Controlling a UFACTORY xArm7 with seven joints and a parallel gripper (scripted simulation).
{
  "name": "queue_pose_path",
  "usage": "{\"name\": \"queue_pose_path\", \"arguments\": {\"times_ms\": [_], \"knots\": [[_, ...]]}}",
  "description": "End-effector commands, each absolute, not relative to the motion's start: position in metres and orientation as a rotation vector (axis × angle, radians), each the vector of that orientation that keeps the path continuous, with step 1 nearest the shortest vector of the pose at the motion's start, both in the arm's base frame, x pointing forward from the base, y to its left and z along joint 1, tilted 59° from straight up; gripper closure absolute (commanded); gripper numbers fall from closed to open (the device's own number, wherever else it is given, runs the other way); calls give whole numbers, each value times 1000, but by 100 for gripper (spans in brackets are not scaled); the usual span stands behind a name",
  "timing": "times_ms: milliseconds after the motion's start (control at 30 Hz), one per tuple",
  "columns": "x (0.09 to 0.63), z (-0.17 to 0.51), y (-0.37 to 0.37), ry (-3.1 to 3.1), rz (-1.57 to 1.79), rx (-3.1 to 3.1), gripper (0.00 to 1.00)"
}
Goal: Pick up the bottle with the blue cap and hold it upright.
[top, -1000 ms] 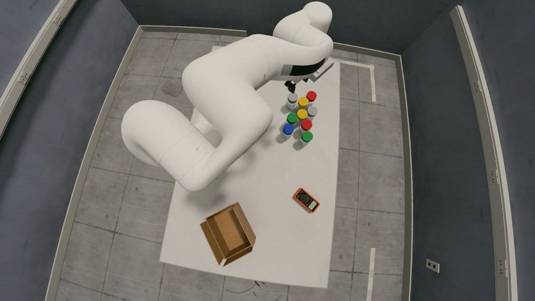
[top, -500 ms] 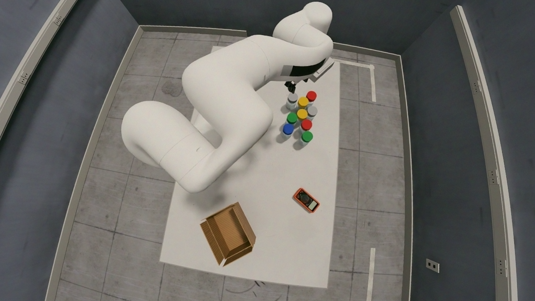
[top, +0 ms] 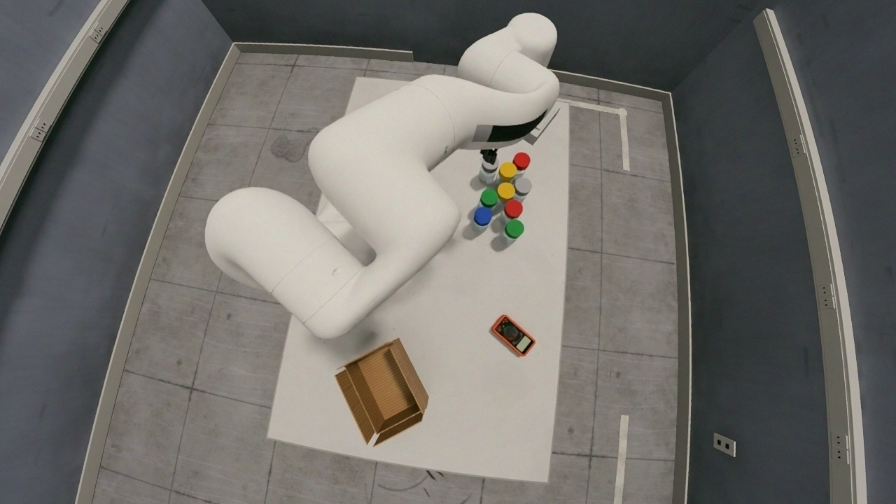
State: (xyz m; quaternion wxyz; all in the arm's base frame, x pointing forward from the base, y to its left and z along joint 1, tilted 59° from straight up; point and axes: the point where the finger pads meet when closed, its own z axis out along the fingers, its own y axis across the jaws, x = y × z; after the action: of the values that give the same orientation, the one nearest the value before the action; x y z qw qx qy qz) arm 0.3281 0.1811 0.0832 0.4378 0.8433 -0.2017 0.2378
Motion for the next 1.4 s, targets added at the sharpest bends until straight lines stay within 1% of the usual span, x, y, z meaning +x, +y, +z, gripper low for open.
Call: {"name": "queue_pose_path", "arguments": {"times_ms": [0,1367], "knots": [[328,90,176,-412,542,2109,21],[326,127,116,323,111,2079,21]]}}
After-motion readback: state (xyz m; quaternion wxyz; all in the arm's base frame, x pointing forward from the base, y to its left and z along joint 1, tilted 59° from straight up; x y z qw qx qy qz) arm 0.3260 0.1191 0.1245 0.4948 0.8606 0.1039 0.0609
